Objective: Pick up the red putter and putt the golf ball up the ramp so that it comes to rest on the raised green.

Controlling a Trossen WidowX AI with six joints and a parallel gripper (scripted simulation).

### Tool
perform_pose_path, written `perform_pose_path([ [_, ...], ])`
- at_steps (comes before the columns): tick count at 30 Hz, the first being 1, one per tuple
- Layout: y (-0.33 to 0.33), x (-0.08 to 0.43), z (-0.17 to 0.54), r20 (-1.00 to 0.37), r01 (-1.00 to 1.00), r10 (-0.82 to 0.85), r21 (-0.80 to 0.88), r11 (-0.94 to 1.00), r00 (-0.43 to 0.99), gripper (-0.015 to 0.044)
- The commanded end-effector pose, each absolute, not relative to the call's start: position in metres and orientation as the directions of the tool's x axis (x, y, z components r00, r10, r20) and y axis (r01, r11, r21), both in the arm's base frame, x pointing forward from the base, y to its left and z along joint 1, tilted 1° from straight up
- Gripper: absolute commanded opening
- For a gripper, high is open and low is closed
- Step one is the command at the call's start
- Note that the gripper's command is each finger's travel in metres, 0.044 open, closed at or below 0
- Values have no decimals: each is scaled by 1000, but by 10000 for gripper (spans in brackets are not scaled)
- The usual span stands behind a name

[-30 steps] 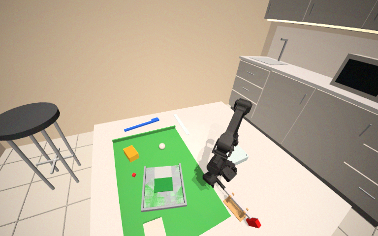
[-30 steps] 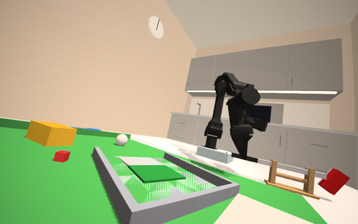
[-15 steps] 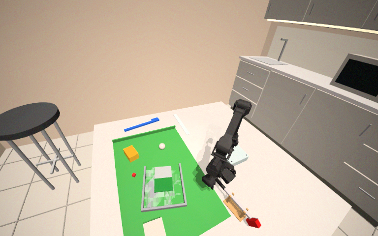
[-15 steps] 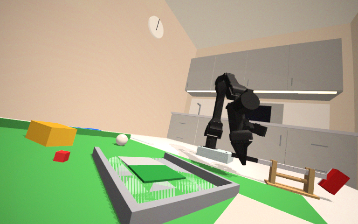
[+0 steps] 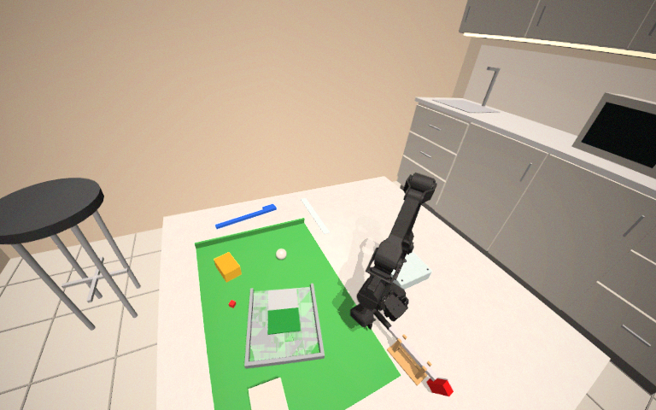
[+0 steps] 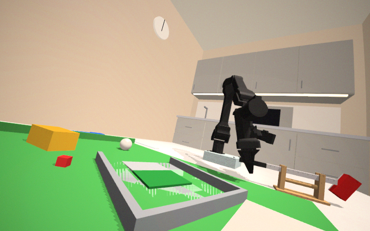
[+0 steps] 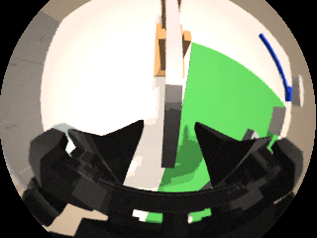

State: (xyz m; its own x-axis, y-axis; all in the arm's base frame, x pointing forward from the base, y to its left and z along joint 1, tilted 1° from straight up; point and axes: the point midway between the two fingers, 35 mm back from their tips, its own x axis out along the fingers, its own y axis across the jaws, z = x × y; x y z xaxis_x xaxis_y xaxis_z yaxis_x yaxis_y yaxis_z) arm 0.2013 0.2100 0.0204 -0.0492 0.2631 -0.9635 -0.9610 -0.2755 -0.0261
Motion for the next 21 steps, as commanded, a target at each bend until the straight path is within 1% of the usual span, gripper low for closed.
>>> perform_pose_path([
  [1,210,201,21,-963,-961,263,-27,-275,-49,256],
  [9,210,201,21,-963,-961,263,-27,-275,-49,46],
  [16,210,202,22,-963,-961,263,-27,-275,-49,0],
  [21,212,204,40,-963,-961,264,-27,-275,-49,0],
])
